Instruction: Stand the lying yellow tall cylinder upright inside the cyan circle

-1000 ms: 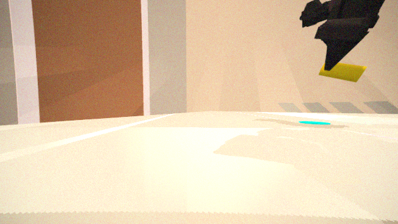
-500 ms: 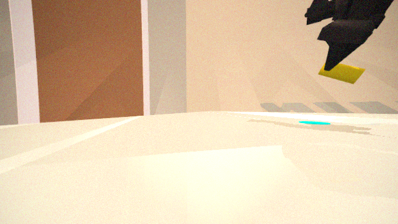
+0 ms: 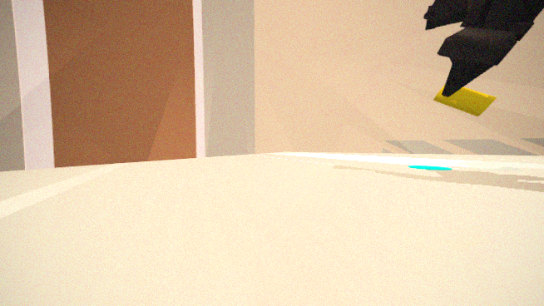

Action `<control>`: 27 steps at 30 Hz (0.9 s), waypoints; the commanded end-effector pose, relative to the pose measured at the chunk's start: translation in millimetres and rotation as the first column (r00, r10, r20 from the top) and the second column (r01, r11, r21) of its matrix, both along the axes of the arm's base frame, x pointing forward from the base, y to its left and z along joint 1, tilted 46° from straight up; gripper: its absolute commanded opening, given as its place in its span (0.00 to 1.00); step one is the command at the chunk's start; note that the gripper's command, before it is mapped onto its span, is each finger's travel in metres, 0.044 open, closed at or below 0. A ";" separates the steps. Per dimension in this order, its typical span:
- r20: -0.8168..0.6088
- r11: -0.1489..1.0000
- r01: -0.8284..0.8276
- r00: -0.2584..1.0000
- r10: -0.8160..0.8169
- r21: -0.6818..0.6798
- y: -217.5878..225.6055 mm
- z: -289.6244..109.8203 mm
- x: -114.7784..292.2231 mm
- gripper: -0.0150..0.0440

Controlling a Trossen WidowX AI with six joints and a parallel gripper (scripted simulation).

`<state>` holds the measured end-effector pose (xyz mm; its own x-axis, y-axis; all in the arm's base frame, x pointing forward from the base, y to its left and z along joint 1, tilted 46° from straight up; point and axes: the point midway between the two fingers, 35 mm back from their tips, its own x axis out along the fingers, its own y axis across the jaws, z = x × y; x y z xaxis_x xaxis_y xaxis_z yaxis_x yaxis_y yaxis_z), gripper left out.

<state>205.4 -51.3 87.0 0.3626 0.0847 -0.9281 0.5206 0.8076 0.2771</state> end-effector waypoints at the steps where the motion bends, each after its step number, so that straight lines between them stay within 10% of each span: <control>1: 0.007 1.000 0.013 1.000 -0.013 -0.012 0.2 -2.3 -1.6 0.43; 27: 0.133 0.991 0.104 0.987 -0.092 -0.089 -0.4 -2.0 -2.5 0.43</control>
<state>204.3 -51.6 87.2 0.4767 -0.0332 -0.8784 0.5562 0.7852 0.2722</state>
